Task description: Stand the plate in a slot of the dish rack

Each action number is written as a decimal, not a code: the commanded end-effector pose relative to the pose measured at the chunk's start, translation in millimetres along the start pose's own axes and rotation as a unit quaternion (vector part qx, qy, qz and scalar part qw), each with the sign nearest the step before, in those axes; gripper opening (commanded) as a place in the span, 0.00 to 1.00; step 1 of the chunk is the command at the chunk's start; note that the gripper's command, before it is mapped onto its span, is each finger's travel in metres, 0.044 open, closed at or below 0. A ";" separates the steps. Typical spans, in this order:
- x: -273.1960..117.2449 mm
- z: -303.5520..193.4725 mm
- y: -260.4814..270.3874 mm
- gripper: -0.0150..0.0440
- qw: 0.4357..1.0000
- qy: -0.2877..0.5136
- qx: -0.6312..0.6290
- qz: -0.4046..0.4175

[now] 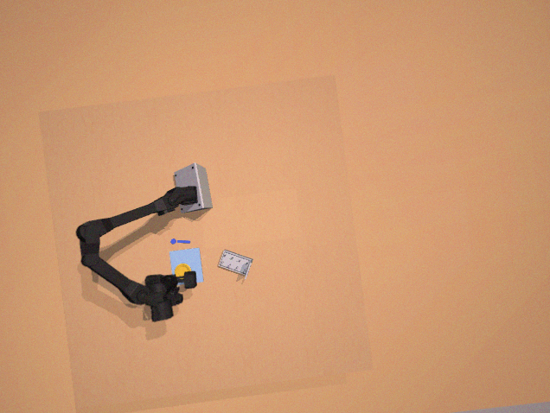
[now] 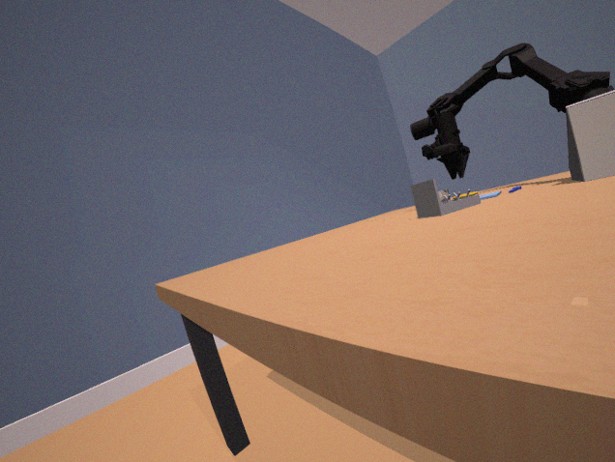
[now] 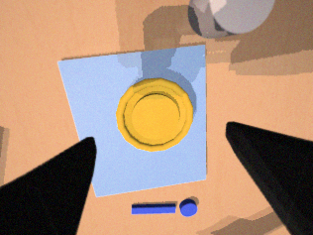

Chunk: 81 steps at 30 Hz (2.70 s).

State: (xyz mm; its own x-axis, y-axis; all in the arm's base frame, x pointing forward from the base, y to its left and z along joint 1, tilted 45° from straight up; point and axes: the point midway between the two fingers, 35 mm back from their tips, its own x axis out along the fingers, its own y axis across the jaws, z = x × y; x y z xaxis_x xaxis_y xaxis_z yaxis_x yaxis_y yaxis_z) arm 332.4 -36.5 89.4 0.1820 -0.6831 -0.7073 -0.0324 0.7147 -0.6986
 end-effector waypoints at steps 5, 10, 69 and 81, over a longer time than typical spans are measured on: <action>9.9 -5.5 -1.0 0.93 1.000 0.022 -0.020 0.002; 17.6 -5.3 -0.7 0.93 1.000 0.022 -0.020 0.002; 44.4 -2.8 1.6 0.48 1.000 0.021 -0.020 0.005; -15.8 8.8 6.2 0.25 1.000 0.022 -0.020 0.011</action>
State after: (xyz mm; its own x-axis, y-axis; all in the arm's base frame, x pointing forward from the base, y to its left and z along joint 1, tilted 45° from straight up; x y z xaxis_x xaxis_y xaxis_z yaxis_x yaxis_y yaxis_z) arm 338.8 -30.0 88.5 0.1388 -0.6774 -0.7224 -0.0790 0.7196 -0.6899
